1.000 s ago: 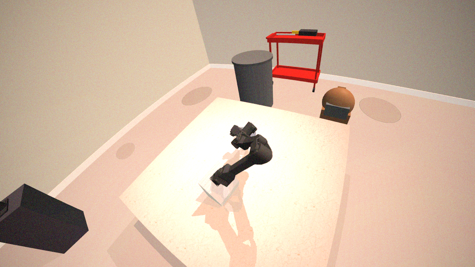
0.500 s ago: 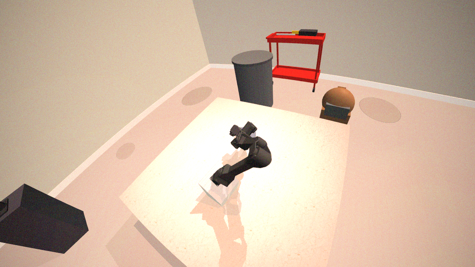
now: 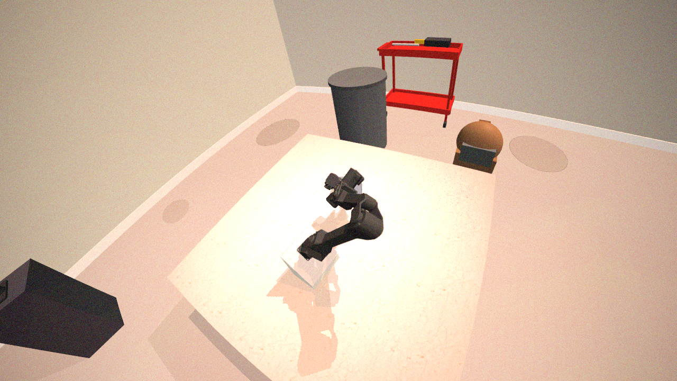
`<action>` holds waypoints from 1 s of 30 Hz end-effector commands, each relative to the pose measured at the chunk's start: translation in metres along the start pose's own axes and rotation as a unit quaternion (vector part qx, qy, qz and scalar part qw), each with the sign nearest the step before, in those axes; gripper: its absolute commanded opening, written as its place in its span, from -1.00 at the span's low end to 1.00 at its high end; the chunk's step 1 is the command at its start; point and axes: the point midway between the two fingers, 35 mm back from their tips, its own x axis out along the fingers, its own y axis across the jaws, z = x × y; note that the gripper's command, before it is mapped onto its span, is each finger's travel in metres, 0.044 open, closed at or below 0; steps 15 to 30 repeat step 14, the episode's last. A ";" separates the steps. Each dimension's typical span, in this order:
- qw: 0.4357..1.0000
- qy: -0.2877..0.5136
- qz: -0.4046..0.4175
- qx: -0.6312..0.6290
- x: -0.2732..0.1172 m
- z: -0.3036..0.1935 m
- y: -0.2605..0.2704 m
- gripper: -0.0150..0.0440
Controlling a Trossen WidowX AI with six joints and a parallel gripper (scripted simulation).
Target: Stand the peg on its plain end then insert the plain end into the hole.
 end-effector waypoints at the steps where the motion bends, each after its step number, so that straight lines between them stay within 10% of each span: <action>1: 1.000 0.002 0.004 0.000 -0.004 -0.001 0.003 1.00; 30: 1.000 0.002 0.004 0.000 -0.016 0.000 0.001 1.00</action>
